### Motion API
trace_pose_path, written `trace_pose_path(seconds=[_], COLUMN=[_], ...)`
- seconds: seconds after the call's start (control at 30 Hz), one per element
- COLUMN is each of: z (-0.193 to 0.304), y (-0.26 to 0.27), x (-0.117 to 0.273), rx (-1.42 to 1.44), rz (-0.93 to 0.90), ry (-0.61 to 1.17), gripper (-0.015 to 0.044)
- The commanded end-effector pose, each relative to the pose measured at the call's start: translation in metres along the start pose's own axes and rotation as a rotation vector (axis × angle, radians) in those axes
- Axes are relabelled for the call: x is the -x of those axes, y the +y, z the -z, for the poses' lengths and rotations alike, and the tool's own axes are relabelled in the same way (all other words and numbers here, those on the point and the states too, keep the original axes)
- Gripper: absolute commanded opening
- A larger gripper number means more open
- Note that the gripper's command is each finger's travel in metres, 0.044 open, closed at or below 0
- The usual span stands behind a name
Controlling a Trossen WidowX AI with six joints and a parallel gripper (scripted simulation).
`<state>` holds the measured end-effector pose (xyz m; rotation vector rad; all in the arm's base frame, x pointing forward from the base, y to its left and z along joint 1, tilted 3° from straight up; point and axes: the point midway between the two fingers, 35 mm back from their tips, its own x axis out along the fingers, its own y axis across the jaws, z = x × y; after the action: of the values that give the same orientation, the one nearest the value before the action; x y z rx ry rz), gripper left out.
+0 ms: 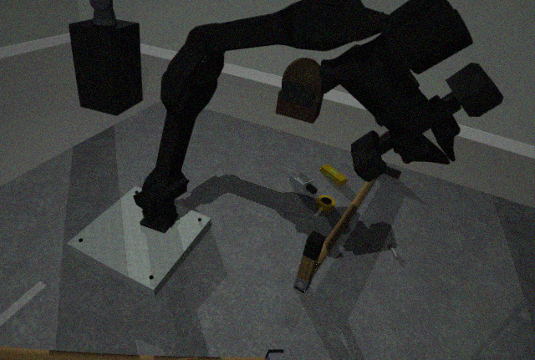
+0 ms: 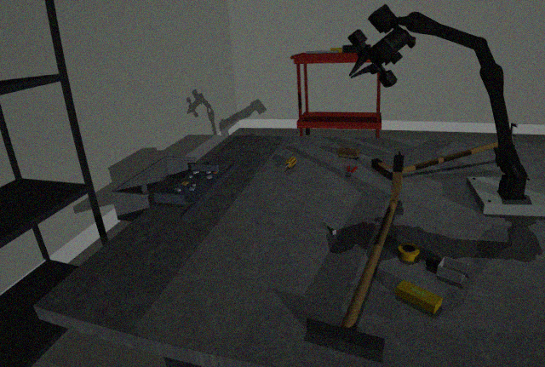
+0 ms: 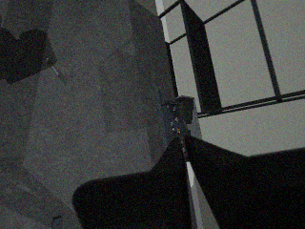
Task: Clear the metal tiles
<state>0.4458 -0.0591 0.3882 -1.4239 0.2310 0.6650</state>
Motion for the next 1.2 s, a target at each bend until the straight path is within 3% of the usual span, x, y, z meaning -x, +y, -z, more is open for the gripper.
trace_pose_path(seconds=[0.0,1.17], z=[0.007,0.046], y=[0.015,0.135], x=[-0.005,-0.007], rx=[-0.118,-1.1], rz=[-0.053,-0.373], ry=[0.03,0.483], gripper=[0.0,0.0])
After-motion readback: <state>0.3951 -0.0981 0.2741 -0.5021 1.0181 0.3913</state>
